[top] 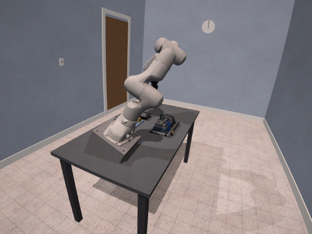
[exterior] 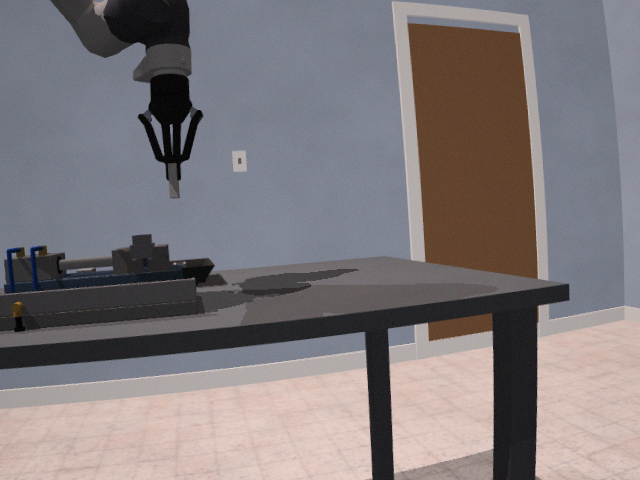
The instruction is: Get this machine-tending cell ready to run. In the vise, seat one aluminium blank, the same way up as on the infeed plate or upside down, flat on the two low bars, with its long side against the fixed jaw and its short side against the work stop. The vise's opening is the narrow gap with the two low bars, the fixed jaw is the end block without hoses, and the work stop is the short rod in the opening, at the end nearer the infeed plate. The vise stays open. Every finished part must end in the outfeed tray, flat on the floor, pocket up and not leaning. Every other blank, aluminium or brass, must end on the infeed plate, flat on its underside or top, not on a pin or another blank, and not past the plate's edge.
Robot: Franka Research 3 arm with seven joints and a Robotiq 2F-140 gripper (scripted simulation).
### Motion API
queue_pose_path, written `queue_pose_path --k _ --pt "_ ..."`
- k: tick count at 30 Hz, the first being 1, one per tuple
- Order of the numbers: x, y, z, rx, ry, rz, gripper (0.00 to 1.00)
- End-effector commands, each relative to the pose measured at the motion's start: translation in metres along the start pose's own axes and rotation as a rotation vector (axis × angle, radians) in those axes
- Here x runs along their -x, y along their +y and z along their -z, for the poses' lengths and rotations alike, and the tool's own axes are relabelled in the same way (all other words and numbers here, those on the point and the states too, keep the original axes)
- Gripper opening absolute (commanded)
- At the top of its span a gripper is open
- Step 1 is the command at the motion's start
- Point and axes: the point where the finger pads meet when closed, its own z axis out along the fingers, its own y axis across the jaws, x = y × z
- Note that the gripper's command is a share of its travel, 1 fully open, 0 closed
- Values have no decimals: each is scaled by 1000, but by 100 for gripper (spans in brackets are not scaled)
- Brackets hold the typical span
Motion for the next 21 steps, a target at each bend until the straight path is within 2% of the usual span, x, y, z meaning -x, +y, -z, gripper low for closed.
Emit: queue_pose_path --k 1,21 --pt "4 3 2 4 -2 -167 0" --pt "15 13 1 2 -1 -511 0"
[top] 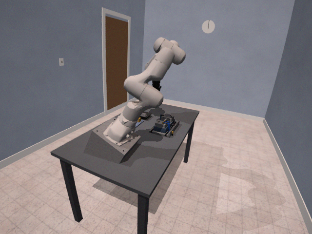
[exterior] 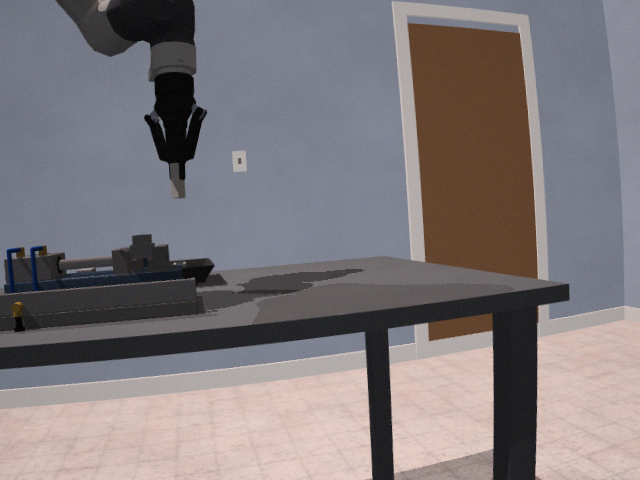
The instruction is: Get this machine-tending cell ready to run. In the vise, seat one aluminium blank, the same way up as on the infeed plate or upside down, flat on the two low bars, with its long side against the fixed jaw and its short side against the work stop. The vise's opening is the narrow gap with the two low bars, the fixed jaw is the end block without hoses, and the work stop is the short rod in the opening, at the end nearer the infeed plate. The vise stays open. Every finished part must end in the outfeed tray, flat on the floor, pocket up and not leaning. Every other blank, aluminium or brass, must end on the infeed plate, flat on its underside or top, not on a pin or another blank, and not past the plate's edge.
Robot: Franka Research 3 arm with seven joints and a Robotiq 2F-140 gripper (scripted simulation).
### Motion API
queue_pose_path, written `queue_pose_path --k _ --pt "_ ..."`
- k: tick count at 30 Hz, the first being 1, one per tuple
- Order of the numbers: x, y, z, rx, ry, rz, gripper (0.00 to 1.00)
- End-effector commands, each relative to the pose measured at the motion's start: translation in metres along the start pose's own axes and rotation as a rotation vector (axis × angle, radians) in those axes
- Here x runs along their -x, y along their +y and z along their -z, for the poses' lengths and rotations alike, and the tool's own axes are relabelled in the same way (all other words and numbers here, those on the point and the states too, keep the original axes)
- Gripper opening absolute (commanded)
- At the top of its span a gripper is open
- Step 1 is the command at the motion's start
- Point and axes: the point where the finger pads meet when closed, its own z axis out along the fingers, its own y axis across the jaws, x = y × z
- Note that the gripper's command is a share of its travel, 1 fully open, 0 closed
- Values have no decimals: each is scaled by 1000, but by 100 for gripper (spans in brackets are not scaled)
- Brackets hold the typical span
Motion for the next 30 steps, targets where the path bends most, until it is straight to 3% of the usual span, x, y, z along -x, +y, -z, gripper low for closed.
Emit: queue_pose_path --k 1,30 --pt "0 4 2 10 4 -167 0" --pt "11 22 2 6 5 -659 0"
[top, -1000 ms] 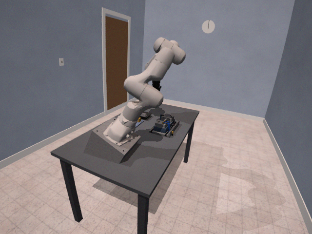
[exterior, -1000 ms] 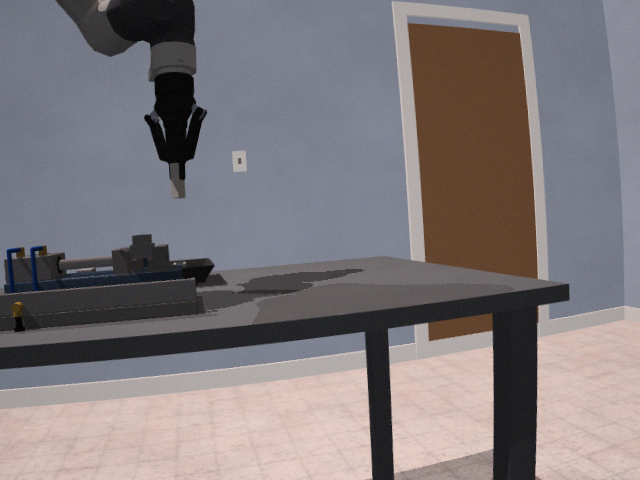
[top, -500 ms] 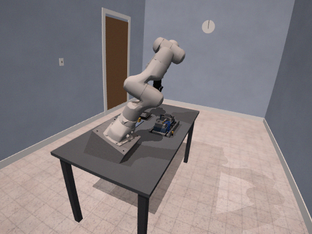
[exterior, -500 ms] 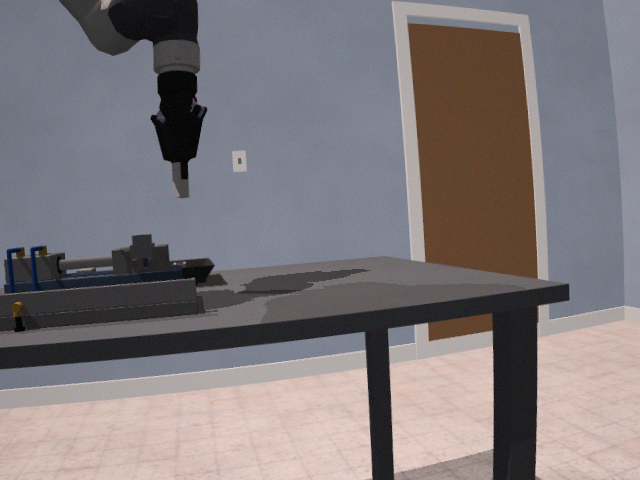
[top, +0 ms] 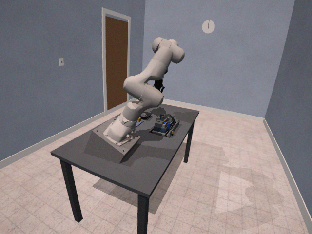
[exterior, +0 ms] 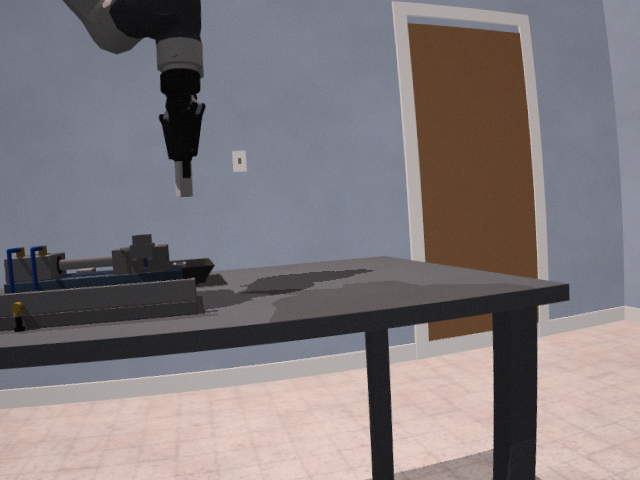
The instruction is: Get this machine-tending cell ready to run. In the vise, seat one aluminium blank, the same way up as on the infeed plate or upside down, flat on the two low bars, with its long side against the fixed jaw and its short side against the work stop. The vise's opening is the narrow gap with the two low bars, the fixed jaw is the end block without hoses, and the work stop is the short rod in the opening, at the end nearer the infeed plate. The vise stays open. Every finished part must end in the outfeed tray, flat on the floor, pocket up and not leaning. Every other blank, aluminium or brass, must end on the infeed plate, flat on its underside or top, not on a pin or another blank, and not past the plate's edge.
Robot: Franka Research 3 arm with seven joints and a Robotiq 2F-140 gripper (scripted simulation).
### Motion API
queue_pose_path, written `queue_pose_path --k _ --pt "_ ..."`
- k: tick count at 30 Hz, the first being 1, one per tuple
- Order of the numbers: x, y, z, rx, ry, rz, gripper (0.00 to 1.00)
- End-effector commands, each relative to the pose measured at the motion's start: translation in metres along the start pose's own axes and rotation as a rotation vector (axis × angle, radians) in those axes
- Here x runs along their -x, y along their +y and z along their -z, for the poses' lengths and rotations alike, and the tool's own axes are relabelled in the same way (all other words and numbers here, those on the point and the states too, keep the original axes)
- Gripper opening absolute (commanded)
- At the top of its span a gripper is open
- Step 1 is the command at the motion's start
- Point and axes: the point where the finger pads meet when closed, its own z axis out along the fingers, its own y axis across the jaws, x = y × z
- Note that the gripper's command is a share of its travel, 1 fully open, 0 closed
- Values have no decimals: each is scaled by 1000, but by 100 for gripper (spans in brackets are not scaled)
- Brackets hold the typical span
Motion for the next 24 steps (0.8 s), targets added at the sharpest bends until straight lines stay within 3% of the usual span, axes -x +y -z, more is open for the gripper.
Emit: queue_pose_path --k 1,24 --pt "-2 3 1 6 6 -167 0" --pt "0 20 0 4 6 -568 0"
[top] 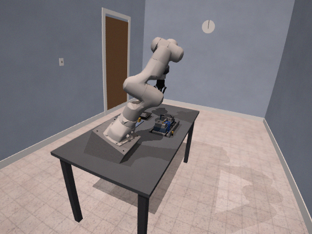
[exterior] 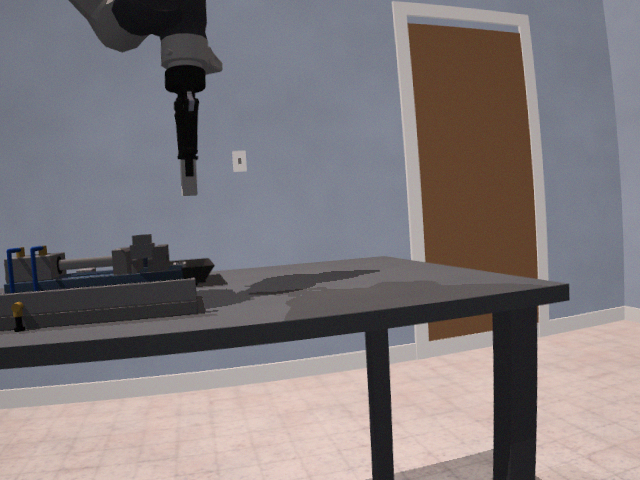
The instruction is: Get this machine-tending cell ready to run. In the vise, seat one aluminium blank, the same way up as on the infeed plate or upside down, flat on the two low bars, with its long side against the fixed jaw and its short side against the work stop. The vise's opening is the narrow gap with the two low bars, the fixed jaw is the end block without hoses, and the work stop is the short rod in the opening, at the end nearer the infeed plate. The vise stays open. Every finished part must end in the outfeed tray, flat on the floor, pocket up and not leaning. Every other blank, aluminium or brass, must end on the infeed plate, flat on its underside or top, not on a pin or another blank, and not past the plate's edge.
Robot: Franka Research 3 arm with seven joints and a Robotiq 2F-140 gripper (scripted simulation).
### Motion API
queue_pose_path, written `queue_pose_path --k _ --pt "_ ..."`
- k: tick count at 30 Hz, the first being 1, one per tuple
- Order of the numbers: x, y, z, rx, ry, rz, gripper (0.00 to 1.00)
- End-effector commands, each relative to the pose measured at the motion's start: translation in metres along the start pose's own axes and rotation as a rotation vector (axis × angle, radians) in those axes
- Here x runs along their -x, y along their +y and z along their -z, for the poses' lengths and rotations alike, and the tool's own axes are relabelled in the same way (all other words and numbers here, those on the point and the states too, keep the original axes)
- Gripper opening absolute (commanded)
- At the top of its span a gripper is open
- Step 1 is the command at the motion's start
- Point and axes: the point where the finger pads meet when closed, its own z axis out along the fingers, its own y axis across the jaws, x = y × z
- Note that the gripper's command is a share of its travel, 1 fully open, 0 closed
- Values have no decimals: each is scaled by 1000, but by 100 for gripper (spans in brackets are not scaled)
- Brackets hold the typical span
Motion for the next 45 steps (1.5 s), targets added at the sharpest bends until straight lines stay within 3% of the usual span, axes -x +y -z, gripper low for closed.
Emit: queue_pose_path --k 1,45 --pt "-2 1 0 4 6 -167 0" --pt "-12 34 0 1 6 -934 0"
